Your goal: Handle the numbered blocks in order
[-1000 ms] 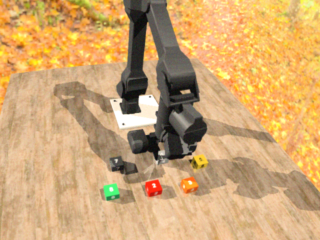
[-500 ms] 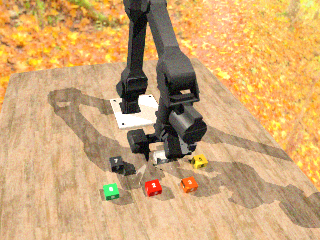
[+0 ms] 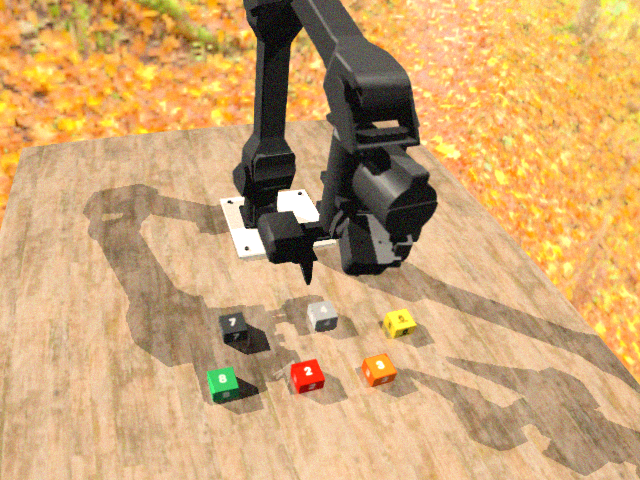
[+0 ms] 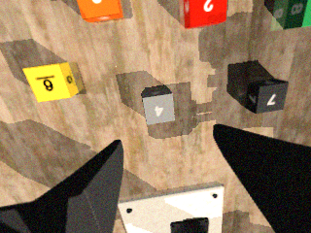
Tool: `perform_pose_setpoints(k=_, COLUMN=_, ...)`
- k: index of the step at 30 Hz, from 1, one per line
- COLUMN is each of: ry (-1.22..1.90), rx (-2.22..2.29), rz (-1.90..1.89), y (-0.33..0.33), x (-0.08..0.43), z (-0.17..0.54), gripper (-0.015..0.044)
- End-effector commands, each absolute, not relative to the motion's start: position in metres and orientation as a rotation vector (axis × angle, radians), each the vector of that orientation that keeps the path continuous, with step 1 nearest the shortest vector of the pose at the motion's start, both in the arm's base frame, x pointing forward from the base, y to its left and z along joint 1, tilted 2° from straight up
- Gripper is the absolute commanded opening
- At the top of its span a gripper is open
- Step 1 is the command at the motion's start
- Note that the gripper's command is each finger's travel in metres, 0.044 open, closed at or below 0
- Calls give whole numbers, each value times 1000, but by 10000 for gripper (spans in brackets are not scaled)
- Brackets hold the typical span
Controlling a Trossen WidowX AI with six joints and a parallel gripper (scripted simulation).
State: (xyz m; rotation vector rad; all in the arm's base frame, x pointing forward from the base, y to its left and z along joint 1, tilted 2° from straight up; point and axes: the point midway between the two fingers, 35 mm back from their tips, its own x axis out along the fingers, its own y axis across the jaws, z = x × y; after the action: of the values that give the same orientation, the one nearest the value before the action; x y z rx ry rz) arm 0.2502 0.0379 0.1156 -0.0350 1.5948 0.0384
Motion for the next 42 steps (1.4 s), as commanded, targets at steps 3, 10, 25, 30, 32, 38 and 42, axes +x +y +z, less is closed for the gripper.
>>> perform_pose_setpoints(k=3, ry=1575, rx=-39, rz=40, y=37, x=248, z=155, gripper=120)
perform_pose_setpoints(k=10, ry=1575, rx=-39, rz=40, y=37, x=248, z=155, gripper=120)
perform_pose_setpoints(k=25, ry=1572, rx=-30, rz=49, y=141, x=279, z=156, gripper=120)
perform_pose_setpoints(k=30, ry=1572, rx=-30, rz=49, y=142, x=280, z=147, gripper=172)
perform_pose_setpoints(k=32, ry=1572, rx=-30, rz=50, y=143, x=281, z=122, gripper=225)
perform_pose_setpoints(k=38, ry=1572, rx=-30, rz=49, y=142, x=278, z=75, gripper=383)
perform_pose_setpoints(k=42, ry=1572, rx=-30, rz=49, y=142, x=279, z=75, gripper=400)
